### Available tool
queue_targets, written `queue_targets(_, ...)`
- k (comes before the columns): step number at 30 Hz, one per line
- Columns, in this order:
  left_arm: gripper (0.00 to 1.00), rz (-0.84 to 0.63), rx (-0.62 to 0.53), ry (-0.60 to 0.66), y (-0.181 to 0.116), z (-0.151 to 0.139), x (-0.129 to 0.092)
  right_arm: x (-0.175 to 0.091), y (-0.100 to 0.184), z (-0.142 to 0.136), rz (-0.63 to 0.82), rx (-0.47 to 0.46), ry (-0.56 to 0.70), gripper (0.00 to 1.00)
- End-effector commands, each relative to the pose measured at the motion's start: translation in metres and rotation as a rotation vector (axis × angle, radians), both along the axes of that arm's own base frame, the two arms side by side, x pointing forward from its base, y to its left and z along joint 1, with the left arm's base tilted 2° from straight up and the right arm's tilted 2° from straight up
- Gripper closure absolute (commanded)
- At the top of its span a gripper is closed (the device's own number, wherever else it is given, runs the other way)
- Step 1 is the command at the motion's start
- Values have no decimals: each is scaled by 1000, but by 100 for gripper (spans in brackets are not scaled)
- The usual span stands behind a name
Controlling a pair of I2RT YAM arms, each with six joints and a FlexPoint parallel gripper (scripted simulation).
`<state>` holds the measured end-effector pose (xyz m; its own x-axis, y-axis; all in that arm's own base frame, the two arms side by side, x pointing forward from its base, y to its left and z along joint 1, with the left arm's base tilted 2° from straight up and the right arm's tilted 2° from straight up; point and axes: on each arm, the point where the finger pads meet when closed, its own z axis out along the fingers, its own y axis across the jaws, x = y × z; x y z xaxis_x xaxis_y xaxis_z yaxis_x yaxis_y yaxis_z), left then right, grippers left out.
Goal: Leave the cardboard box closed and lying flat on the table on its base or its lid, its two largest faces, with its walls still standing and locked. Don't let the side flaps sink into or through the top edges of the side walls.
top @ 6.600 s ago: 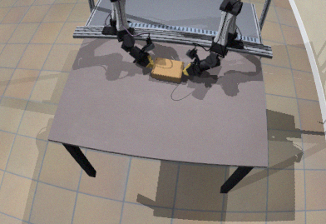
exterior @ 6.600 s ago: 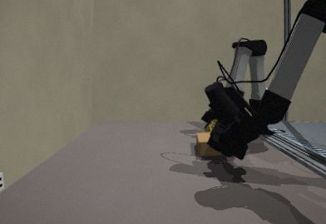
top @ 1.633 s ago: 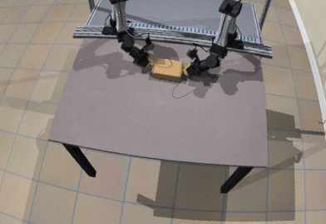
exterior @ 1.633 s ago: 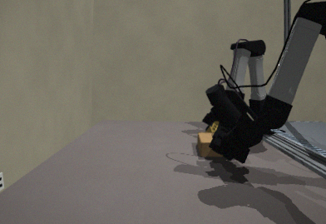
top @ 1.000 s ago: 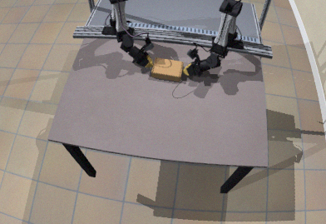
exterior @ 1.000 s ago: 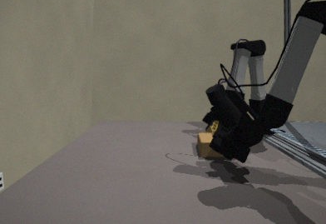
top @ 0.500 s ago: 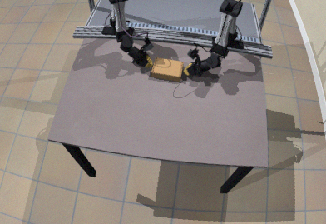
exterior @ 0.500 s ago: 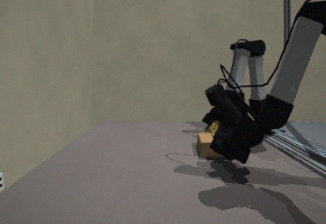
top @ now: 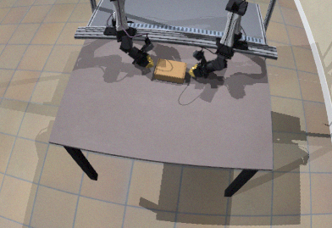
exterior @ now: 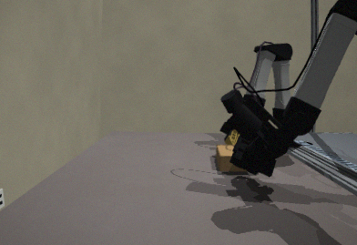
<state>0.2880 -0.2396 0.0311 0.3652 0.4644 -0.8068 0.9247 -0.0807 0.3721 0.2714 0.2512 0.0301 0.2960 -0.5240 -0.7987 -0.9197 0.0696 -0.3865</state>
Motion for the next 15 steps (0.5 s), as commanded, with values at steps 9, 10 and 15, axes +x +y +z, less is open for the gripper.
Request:
queue_targets(9,100,-11,-16,54,10,25,9,3,-8,18,10,26,88,100)
queue_targets(10,100,-11,-16,54,10,25,9,3,-8,18,10,26,88,100)
queue_targets(15,100,-11,-13,91,14,27,9,3,-11,20,11,28,120,100)
